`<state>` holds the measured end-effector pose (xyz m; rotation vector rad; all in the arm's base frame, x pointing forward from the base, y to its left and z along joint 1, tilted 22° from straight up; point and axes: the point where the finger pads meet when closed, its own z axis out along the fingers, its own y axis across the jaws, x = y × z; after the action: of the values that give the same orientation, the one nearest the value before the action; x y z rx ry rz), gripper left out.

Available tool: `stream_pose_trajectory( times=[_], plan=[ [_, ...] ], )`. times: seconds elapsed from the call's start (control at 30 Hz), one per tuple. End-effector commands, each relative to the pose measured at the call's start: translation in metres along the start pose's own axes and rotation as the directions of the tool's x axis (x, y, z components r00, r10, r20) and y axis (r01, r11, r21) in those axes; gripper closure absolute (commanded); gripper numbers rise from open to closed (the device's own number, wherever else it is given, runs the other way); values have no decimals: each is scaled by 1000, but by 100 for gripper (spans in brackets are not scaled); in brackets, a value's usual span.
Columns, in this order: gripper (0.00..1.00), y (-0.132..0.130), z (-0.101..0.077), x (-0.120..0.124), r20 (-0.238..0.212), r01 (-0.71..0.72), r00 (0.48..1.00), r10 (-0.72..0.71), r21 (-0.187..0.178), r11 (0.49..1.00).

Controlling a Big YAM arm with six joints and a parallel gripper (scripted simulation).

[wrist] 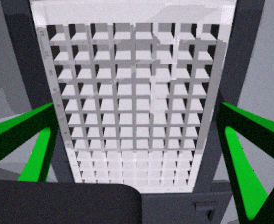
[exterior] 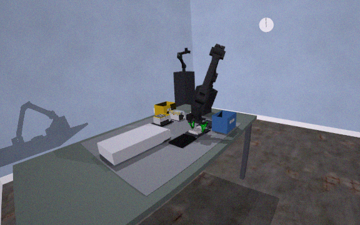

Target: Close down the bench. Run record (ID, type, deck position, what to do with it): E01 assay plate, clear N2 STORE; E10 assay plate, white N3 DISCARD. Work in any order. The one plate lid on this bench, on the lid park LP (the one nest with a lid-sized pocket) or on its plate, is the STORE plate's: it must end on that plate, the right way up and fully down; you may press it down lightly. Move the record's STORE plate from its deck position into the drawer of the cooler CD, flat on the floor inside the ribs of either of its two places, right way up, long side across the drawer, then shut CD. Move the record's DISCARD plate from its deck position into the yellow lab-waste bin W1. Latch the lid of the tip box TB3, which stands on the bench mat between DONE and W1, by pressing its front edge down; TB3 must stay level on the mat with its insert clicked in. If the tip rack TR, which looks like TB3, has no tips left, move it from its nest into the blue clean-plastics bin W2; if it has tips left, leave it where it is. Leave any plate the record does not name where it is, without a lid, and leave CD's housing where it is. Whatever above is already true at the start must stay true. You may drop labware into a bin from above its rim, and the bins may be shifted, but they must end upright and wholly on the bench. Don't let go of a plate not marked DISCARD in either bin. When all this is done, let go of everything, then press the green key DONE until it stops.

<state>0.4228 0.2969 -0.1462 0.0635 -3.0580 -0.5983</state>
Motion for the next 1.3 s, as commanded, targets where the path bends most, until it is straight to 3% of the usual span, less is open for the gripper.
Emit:
stream_pose_trajectory(
  times=[0.0, 0.63, 0.67, 0.7, 1.27],
  plan=[
    [0, 17, -6, -17, 37, 18, 999, -17, -18, 1000],
    [0, 17, -6, -17, 37, 18, 999, -17, -18, 1000],
    [100, 17, -6, -17, 37, 18, 999, -17, -18, 1000],
    [100, 8, -8, -13, 30, 7, 1000, -7, -13, 1000],
    [100, 8, -8, -13, 30, 7, 1000, -7, -13, 1000]
  ],
)
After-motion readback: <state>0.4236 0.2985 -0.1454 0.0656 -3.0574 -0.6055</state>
